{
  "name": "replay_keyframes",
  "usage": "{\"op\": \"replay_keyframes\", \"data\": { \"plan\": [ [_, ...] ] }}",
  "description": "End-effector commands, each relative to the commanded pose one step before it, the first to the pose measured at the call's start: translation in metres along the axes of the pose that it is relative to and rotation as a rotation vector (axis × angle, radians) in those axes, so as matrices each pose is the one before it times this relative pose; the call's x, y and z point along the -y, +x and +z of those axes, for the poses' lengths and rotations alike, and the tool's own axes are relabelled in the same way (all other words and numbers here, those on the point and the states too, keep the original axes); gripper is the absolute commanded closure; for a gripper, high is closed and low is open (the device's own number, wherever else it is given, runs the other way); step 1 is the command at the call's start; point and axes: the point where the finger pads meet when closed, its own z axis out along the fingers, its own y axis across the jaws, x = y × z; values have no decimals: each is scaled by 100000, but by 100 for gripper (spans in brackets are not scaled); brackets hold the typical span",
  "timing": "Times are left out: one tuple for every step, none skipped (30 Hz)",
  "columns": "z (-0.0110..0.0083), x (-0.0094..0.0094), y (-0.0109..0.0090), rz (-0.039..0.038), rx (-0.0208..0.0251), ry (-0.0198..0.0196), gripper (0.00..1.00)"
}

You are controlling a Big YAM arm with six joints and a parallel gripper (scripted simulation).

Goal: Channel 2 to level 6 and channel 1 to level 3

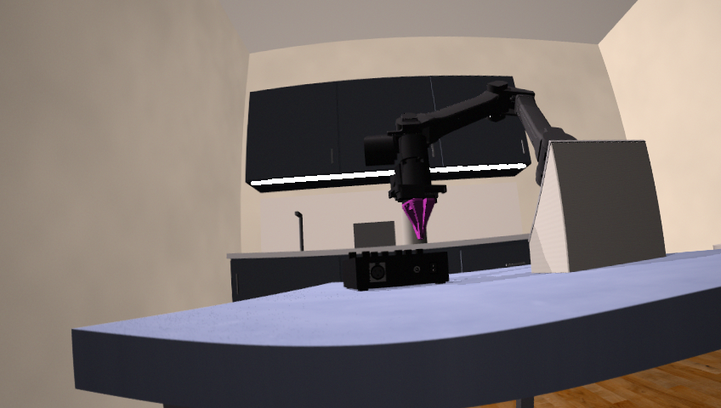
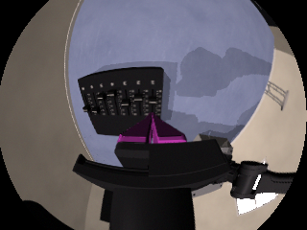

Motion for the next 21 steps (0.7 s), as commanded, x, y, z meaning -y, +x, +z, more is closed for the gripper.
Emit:
{"op": "replay_keyframes", "data": {
  "plan": [
    [-2679,-1412,-1309,4190,1498,-3954,100],
    [-244,-9,0,14,-35,-24,100],
    [-204,-7,3,2,-31,-10,100],
    [0,-21,169,-546,-134,522,100],
    [7,-16,133,-430,-100,413,100],
    [-51,-6,33,-104,-31,98,100],
    [293,274,-362,1272,-202,1021,100],
    [402,483,32,183,-251,1290,100],
    [194,298,225,-508,-136,604,100],
    [0,0,0,0,0,0,100],
    [0,0,0,0,0,0,100],
    [-13,6,58,-161,-19,-45,100],
    [1,1,1,-2,-1,3,100],
    [0,0,0,0,0,0,100],
    [0,0,-1,1,0,-1,100],
    [0,0,0,-1,0,1,100],
    [0,0,0,-73,0,1,100],
    [0,0,0,-240,0,-1,100],
    [0,0,0,-65,0,0,100],
    [0,0,0,-1,0,1,100],
    [0,-1,-1,-44,0,-1,100]
  ]
}}
